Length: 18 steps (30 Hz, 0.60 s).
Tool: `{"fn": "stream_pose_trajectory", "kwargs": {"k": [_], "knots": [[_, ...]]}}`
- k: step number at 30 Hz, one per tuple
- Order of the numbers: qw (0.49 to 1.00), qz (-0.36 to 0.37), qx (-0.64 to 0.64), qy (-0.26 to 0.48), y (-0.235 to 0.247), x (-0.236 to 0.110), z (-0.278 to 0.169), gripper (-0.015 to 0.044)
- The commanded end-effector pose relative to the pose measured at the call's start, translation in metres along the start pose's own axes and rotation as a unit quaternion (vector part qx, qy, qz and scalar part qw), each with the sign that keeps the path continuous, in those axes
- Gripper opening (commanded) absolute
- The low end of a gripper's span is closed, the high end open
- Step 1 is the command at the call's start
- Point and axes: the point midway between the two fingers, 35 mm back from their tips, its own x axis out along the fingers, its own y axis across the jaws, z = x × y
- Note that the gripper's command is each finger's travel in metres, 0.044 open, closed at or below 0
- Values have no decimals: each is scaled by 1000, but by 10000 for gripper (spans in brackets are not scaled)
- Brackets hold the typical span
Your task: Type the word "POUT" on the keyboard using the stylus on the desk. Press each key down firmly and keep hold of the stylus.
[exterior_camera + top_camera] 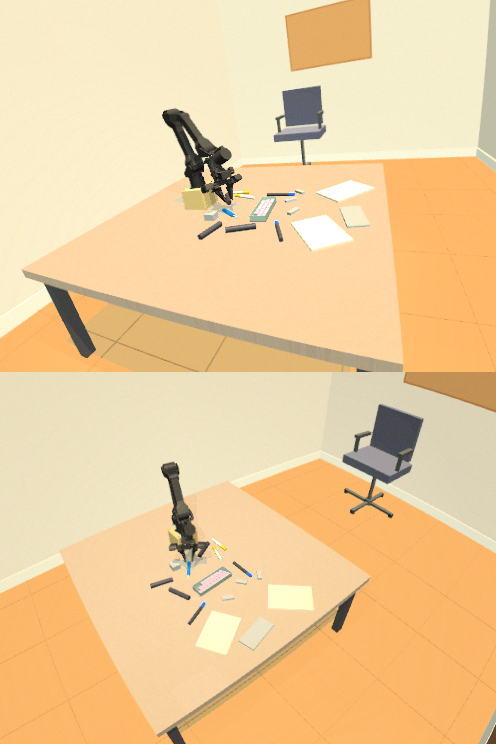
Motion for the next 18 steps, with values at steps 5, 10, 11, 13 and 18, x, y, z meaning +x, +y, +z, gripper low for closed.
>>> {"fn": "stream_pose_trajectory", "kwargs": {"k": [5, 10, 11, 13, 18], "knots": [[1000, -3, 17, -17, -6, 1, 0, 150], [1000, -3, 17, -17, -6, 5, -3, 150], [1000, -3, 17, -17, -6, 6, -3, 150], [1000, -3, 17, -17, -6, 7, -3, 150], [1000, -3, 17, -17, -6, 10, -5, 150]]}}
